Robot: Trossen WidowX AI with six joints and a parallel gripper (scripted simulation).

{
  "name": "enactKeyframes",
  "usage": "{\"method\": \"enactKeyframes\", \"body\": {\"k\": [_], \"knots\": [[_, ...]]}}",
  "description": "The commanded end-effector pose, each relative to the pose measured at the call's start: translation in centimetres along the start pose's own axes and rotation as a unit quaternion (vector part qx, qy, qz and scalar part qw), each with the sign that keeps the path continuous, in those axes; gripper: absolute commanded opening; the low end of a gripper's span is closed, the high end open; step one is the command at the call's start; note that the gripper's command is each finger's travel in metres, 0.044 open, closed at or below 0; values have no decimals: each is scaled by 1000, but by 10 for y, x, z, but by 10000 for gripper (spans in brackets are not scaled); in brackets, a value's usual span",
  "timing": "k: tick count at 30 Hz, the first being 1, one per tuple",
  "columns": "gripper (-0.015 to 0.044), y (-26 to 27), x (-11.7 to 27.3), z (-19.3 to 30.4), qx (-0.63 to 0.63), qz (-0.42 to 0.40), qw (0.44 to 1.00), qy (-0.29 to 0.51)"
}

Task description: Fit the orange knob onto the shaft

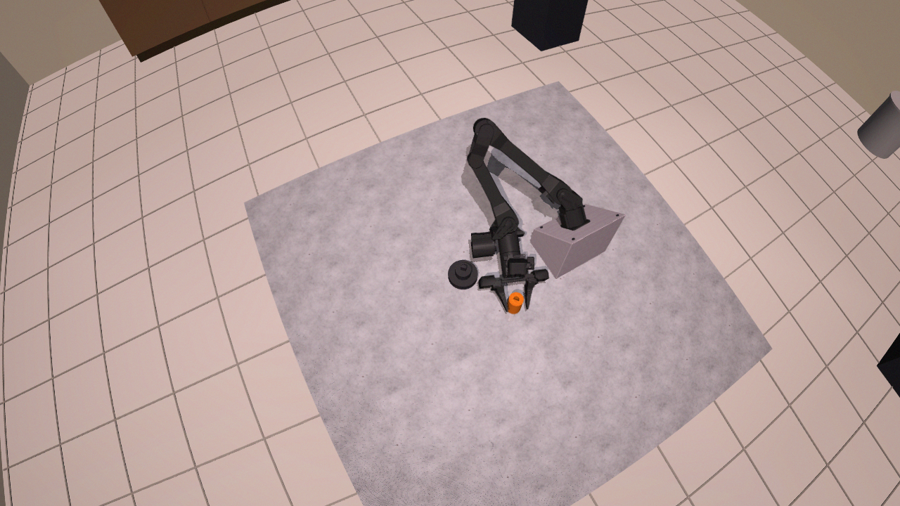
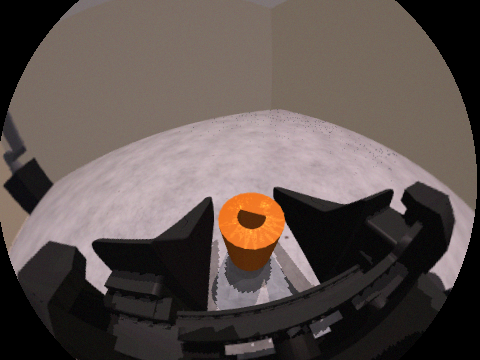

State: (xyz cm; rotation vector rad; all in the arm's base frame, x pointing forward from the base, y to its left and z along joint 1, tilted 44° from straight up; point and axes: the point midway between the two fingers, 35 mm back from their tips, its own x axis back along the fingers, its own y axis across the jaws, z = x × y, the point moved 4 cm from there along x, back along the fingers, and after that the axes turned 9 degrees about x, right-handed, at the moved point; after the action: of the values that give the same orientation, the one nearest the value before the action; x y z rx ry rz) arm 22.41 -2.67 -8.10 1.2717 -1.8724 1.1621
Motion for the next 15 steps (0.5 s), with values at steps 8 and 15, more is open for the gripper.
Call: {"method": "enactKeyframes", "body": {"k": [8, 15], "knots": [[260, 0, 0, 0, 0, 0, 1000, 0], [391, 0, 0, 0, 0, 0, 1000, 0]]}}
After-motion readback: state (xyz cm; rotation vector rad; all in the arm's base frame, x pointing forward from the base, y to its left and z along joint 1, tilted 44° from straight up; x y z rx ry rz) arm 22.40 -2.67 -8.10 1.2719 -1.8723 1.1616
